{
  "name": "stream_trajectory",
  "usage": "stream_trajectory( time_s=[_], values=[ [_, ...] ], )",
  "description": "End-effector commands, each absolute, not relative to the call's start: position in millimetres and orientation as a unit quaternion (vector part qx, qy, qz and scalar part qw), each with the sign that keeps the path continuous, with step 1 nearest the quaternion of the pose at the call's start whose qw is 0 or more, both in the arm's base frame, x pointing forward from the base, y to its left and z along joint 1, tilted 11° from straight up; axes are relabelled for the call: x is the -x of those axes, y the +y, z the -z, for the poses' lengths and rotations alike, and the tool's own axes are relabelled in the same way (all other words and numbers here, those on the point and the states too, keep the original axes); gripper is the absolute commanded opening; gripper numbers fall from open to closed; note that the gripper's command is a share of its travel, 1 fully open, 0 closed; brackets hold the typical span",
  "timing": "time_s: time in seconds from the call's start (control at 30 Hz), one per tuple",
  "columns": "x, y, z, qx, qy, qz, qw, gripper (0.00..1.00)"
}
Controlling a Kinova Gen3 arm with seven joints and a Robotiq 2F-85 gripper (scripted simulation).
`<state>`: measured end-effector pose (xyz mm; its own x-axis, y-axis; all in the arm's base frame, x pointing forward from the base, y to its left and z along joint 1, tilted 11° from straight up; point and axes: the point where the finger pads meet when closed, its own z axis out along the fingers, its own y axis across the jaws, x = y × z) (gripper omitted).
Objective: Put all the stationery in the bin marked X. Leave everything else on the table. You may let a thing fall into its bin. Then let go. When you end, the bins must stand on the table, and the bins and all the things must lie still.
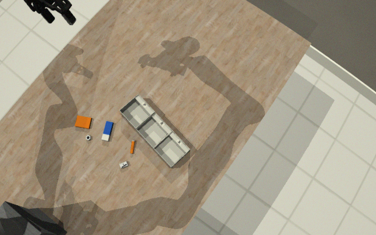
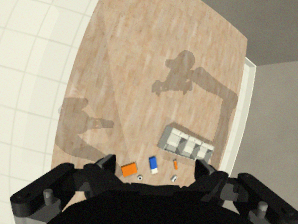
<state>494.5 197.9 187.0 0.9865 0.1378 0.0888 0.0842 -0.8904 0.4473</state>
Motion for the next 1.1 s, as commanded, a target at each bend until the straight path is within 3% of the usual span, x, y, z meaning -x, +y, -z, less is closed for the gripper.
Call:
stream_trajectory(
  time_s=[0.0, 0.53, 0.57, 1.07],
  values=[
    [-495, 198, -188, -0.970, 0.057, -0.060, 0.227, 1.00],
    [-495, 198, -188, -0.970, 0.057, -0.060, 0.227, 1.00],
    [-496, 198, -180, -0.970, 0.057, -0.060, 0.227, 0.09],
    [-517, 198, -79, -0.970, 0.057, -0.060, 0.227, 0.09]
  ],
)
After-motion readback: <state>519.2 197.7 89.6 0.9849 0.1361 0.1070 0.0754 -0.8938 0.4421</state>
